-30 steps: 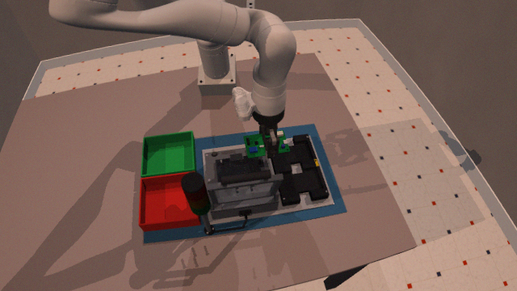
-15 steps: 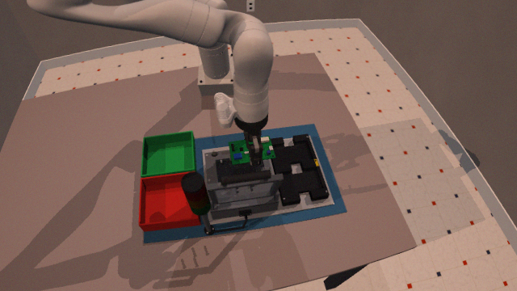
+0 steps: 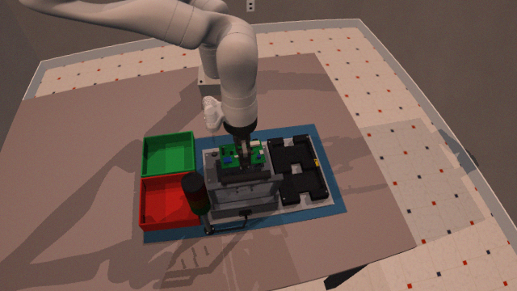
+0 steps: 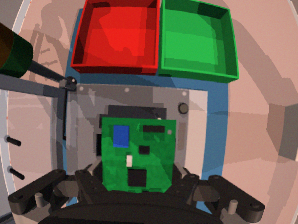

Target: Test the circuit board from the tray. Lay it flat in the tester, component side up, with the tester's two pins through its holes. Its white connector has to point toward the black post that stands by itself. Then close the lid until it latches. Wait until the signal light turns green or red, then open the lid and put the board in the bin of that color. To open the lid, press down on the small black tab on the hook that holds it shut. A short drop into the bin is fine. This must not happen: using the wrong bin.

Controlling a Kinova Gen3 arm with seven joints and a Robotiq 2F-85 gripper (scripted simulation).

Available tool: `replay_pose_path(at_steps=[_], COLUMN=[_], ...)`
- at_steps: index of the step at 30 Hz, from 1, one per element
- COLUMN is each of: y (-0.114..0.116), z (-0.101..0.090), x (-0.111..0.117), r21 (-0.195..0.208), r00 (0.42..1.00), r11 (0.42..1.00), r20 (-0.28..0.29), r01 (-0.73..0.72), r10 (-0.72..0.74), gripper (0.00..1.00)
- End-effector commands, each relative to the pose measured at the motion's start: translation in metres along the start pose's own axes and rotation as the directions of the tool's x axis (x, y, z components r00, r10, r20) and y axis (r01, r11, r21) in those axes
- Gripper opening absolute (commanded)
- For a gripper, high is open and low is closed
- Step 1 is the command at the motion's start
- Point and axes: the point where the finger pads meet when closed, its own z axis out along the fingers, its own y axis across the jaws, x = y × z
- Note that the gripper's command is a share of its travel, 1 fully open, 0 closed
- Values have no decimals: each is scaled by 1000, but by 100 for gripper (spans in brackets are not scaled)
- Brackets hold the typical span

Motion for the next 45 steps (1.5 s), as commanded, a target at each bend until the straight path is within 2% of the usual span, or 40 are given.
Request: replay_pose_path(at_steps=[1, 45], y=[-1, -3], z=[0, 0], x=[6, 11], r21=[0, 0], r00=[1000, 1000], r11=[1000, 1000], r20=[-2, -2], r01=[-14, -14], r10=[14, 14], gripper=[77, 77])
